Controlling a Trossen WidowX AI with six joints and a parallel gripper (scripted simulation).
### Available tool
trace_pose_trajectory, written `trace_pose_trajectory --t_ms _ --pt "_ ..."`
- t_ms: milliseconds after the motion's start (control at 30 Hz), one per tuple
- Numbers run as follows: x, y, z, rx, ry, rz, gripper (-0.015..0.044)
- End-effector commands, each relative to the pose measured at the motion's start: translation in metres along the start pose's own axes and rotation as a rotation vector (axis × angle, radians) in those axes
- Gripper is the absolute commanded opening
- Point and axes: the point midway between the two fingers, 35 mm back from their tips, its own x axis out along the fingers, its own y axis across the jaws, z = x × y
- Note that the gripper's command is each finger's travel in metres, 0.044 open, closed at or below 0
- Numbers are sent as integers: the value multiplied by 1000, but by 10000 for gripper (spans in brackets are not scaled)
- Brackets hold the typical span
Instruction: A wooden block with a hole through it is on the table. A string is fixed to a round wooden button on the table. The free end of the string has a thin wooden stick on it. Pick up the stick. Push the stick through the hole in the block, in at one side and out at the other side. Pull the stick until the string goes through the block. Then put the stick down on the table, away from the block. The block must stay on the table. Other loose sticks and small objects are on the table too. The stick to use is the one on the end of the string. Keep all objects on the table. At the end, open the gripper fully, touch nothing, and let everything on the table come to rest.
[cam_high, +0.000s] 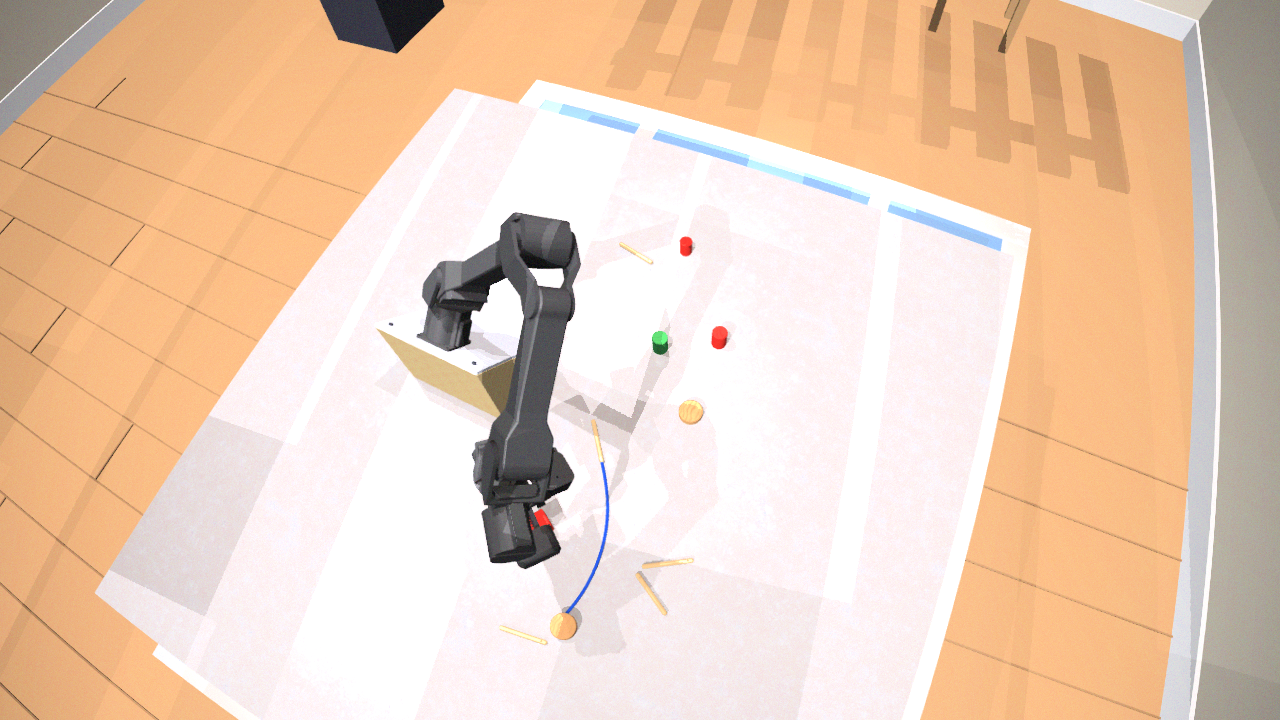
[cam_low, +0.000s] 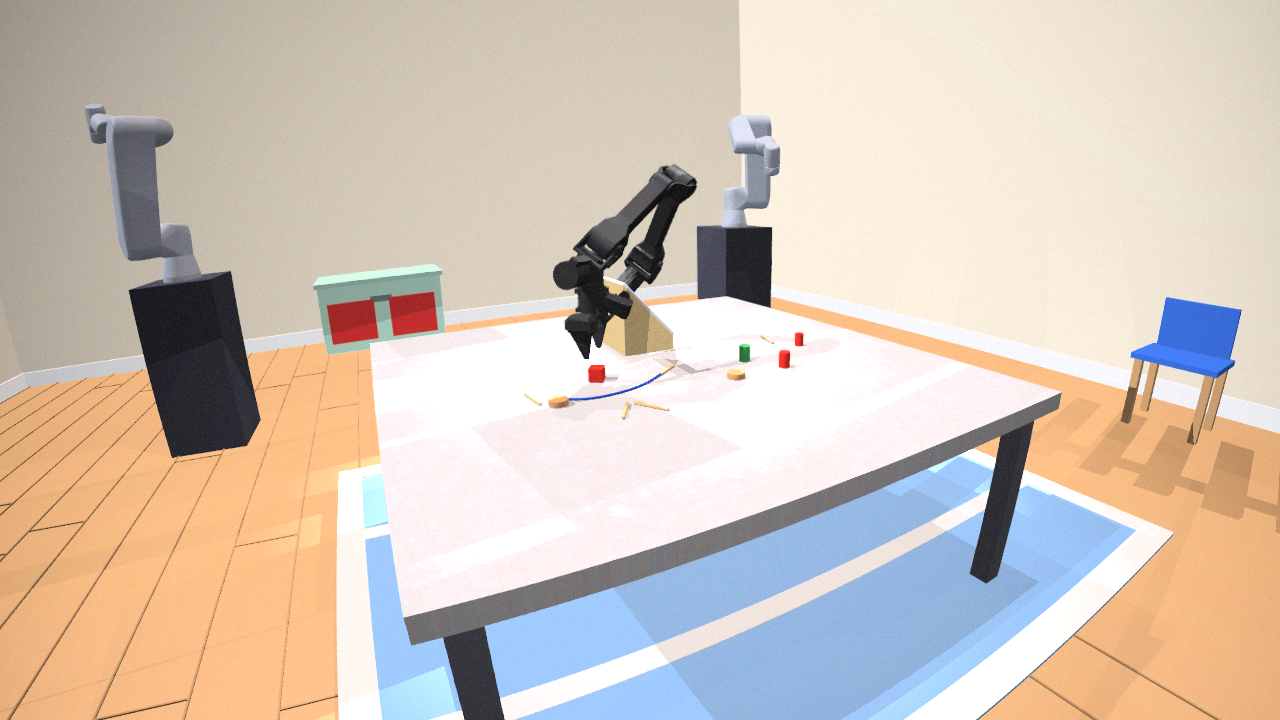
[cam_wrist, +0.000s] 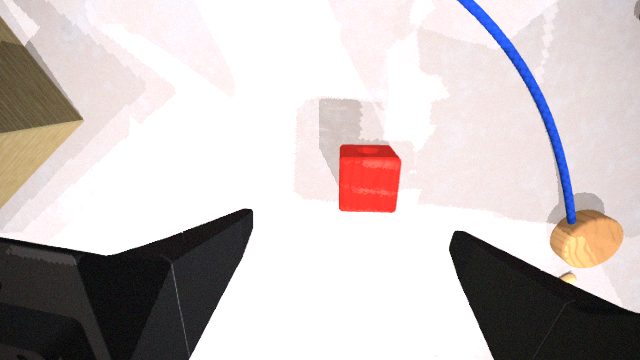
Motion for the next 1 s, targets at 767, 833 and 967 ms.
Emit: trace_pose_trajectory --t_ms 767,833,967 --pt "0 1 0 -14 -14 3 244" --pt "0 1 0 -14 -14 3 191" --pt "0 1 0 -14 -14 3 86"
